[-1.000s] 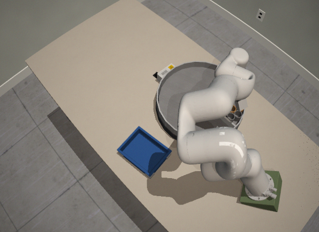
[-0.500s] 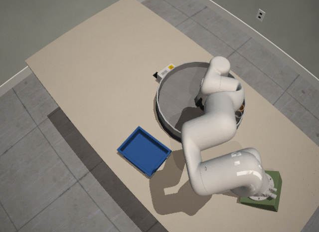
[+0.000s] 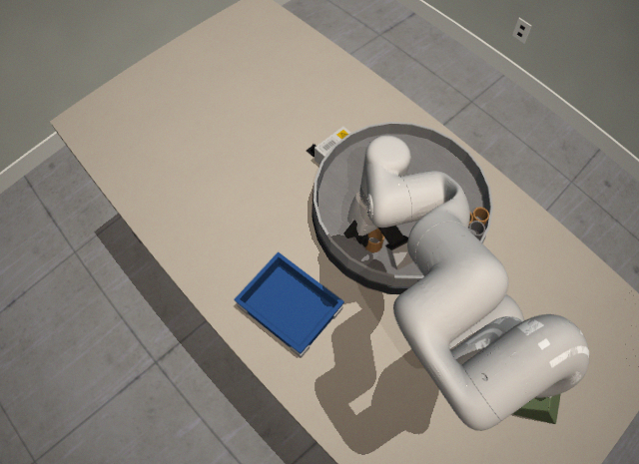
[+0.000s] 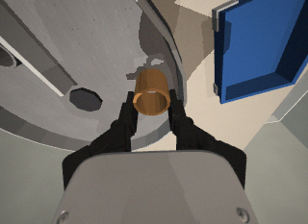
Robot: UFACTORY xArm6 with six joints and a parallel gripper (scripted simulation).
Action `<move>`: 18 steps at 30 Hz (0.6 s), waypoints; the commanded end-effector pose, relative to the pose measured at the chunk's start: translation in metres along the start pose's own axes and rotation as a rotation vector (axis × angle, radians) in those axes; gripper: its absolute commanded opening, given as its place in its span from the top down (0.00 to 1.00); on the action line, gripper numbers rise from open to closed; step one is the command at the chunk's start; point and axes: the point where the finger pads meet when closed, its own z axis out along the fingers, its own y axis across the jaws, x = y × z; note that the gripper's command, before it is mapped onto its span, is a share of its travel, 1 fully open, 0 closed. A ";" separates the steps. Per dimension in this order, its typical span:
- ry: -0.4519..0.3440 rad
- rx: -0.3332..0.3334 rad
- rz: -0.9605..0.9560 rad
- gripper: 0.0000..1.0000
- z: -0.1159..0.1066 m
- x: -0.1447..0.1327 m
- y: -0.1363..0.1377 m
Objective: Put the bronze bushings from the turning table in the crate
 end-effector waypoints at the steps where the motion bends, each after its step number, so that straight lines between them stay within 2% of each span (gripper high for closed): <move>1: -0.002 0.019 0.004 1.00 0.000 -0.004 0.041; 10: -0.002 0.019 0.004 1.00 0.002 -0.007 0.114; 12: -0.002 0.019 0.004 1.00 0.002 -0.007 0.114; 18: -0.002 0.019 0.004 1.00 0.002 -0.009 0.158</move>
